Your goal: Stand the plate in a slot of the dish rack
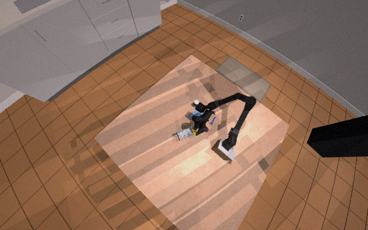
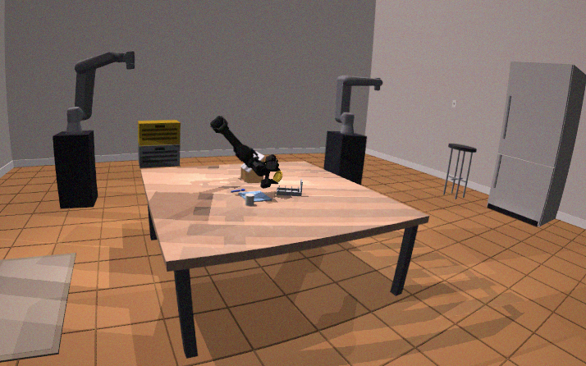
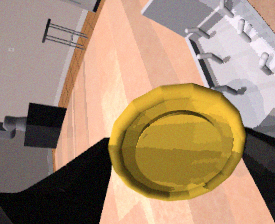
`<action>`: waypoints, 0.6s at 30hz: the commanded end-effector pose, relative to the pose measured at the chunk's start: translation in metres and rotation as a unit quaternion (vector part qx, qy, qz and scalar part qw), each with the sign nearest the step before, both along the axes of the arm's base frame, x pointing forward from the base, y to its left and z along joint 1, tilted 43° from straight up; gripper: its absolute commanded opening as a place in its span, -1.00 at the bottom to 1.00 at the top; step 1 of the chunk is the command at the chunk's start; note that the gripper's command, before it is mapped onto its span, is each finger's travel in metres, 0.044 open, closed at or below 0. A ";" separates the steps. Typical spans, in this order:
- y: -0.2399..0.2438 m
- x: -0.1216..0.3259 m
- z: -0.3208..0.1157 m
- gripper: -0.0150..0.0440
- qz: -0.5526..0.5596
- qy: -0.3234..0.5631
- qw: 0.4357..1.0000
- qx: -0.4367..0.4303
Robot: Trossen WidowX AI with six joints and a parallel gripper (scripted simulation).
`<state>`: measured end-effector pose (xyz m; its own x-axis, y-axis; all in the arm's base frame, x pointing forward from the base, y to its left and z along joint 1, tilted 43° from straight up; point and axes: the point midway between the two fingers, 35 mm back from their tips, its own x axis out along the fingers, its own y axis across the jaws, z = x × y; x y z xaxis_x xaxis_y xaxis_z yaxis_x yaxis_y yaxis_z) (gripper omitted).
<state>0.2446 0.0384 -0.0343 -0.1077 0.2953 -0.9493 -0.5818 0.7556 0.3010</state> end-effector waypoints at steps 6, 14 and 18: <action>-0.007 -0.001 -0.003 -0.49 0.062 -0.067 0.994 0.063; -0.015 0.002 -0.002 -0.49 0.121 -0.149 0.975 0.107; -0.019 0.003 -0.001 -0.49 0.150 -0.195 0.962 0.123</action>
<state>0.2499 0.0207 -0.0349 0.1017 0.5026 -0.8585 -0.8436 0.5009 0.1933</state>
